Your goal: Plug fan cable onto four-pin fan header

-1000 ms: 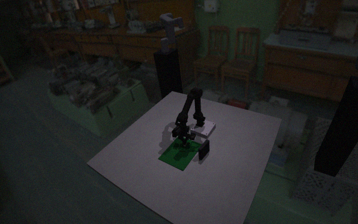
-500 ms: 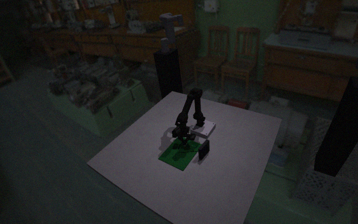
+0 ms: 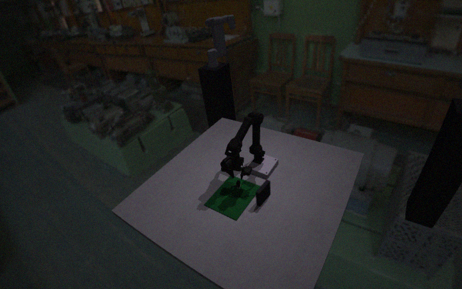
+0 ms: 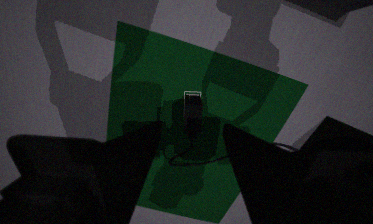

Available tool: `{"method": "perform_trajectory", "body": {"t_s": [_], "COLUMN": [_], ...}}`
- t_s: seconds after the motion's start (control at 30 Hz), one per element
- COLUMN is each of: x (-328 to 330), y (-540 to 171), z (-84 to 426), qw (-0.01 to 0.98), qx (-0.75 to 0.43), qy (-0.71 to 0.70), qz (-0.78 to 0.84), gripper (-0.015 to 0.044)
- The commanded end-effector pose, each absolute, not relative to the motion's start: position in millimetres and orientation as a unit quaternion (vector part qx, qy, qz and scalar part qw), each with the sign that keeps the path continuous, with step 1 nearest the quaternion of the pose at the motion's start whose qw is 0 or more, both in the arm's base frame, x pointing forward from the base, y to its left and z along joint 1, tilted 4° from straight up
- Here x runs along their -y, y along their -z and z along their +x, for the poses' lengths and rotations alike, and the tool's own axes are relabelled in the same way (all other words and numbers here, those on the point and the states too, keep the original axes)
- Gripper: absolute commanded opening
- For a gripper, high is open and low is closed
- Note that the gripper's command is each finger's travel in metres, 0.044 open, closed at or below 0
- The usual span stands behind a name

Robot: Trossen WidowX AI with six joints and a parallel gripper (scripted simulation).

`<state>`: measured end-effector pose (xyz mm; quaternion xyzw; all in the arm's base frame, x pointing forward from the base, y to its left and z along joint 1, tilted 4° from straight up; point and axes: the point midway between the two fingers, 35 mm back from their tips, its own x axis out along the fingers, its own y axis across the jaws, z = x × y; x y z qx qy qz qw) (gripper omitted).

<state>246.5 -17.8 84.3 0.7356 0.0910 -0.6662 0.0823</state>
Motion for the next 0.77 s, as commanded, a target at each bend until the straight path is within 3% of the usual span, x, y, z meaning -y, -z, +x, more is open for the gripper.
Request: {"method": "perform_trajectory", "body": {"t_s": [0.0,0.33,0.73], "x": [19,63,63], "y": [-89,-78,-77], "z": [243,136,134], "qw": [0.082,0.083,0.083], "qx": [-0.094,-0.093,-0.093], "qy": [0.668,0.672,0.672], "qz": [0.733,0.730,0.730], "gripper": [0.0260,0.0260,0.0260]}}
